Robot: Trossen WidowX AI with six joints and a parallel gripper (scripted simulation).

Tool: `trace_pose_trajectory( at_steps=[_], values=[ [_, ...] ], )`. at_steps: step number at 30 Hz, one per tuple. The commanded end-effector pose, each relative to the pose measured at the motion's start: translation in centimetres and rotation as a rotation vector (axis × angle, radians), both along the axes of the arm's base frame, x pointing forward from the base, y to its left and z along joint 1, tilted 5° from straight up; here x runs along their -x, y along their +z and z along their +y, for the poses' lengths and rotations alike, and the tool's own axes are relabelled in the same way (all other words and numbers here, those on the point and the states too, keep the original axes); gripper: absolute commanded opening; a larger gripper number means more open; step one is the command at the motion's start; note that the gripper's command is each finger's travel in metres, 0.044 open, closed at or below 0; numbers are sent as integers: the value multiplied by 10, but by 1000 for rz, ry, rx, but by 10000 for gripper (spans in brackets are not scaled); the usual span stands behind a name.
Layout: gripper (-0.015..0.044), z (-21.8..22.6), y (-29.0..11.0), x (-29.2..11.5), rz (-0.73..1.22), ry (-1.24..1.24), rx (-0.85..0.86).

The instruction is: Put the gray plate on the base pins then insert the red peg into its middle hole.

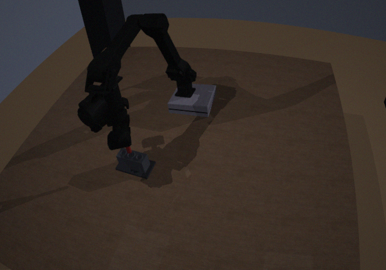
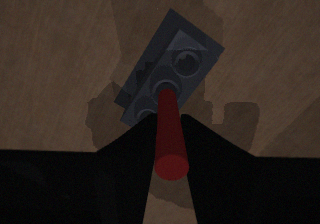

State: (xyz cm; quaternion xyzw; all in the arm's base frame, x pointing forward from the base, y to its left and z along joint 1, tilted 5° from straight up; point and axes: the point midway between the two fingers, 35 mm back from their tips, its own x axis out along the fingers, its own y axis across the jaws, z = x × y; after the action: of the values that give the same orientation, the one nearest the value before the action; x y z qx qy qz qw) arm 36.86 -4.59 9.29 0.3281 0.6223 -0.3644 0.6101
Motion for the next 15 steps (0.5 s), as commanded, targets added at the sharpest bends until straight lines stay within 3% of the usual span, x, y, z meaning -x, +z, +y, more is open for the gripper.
trace_pose_trajectory(
  at_steps=[1,15],
  values=[
    [0,-1,0,0,1,3,3],
    [0,2,0,1,0,0,0]
  ],
)
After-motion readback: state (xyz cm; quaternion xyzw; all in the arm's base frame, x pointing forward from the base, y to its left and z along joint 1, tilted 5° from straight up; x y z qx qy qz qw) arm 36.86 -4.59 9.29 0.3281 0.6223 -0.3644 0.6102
